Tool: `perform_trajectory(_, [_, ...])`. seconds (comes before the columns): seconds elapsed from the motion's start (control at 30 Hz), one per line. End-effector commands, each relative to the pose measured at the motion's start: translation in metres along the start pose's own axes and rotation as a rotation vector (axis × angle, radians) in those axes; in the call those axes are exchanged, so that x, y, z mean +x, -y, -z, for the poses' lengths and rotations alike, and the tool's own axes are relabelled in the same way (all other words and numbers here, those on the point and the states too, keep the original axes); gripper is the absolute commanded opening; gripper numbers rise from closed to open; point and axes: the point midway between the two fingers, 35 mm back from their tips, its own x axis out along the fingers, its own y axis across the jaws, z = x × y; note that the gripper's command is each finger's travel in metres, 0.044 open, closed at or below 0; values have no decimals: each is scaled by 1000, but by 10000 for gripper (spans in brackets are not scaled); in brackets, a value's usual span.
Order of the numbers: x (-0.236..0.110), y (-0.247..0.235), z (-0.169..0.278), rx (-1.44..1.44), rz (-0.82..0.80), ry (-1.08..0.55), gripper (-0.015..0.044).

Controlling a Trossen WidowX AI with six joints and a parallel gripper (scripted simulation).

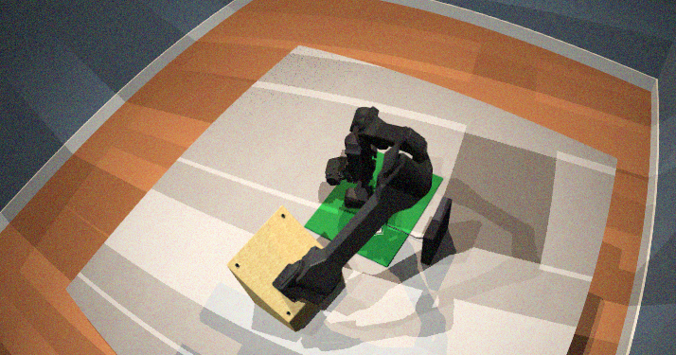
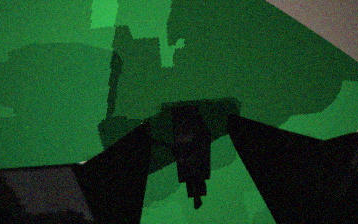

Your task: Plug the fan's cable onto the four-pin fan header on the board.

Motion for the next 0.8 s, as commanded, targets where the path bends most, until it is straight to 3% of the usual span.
perform_trajectory(0.0, [0, 0, 0, 1, 0, 0, 151])
perform_trajectory(0.2, [0, 0, 0, 1, 0, 0, 0])
perform_trajectory(0.33, [-3, 0, 0, 0, 0, 0, 0])
perform_trajectory(0.47, [-47, 1, 0, -6, -4, -2, 0])
perform_trajectory(0.77, [-50, -4, 2, 78, -4, -2, 0])
